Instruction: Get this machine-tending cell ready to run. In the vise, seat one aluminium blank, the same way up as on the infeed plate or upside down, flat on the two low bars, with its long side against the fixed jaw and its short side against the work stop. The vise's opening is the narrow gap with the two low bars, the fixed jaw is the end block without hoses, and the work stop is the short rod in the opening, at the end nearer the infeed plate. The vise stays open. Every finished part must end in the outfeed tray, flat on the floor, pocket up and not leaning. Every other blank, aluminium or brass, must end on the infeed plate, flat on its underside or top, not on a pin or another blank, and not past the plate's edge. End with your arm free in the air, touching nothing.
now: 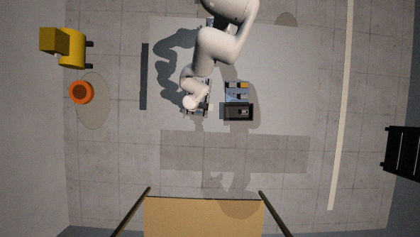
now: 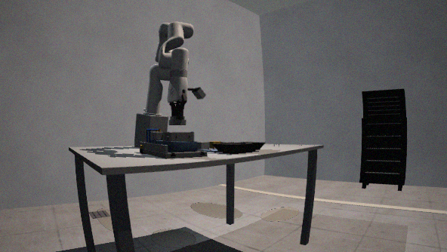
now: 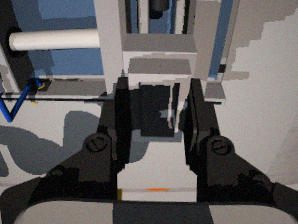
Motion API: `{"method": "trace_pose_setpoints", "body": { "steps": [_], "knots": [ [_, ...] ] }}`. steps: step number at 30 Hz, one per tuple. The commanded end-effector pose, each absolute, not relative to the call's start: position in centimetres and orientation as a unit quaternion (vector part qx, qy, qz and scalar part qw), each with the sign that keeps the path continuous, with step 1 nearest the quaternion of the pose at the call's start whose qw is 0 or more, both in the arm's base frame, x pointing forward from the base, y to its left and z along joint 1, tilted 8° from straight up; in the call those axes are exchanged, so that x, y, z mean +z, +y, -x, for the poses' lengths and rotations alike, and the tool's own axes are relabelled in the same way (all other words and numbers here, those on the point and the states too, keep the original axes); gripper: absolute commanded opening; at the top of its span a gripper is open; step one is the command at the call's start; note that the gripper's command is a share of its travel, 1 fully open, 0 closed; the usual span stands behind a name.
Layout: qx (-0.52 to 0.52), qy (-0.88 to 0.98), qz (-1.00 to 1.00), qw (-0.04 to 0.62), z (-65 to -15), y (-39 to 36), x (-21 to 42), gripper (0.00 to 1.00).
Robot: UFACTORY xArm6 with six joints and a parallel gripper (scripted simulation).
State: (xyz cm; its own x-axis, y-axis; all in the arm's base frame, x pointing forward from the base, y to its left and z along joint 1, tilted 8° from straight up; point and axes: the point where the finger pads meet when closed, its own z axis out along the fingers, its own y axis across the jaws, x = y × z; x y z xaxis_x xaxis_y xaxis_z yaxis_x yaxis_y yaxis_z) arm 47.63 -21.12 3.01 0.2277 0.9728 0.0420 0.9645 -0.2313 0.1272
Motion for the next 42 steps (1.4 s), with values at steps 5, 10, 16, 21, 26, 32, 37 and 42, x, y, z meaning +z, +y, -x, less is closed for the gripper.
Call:
{"method": "trace_pose_setpoints", "body": {
  "steps": [5, 10, 16, 21, 26, 32, 37, 42],
  "knots": [
    [0.057, 0.619, -0.783, 0.039, -47.8, -21.2, 3.3, 0.00],
    [0.056, 0.623, -0.780, 0.038, -48.7, -19.6, 3.4, 0.00],
    [0.055, 0.635, -0.769, 0.038, -51.5, -13.9, 3.7, 0.00],
    [0.054, 0.645, -0.761, 0.038, -53.2, -9.2, 3.9, 0.00],
    [0.054, 0.653, -0.755, 0.039, -54.2, -5.2, 4.1, 0.00],
    [0.054, 0.663, -0.745, 0.041, -55.2, 0.5, 4.4, 0.00],
    [0.054, 0.671, -0.738, 0.042, -55.5, 5.2, 4.6, 0.00],
    [0.054, 0.673, -0.737, 0.043, -55.6, 6.0, 4.6, 0.00]
  ]
}}
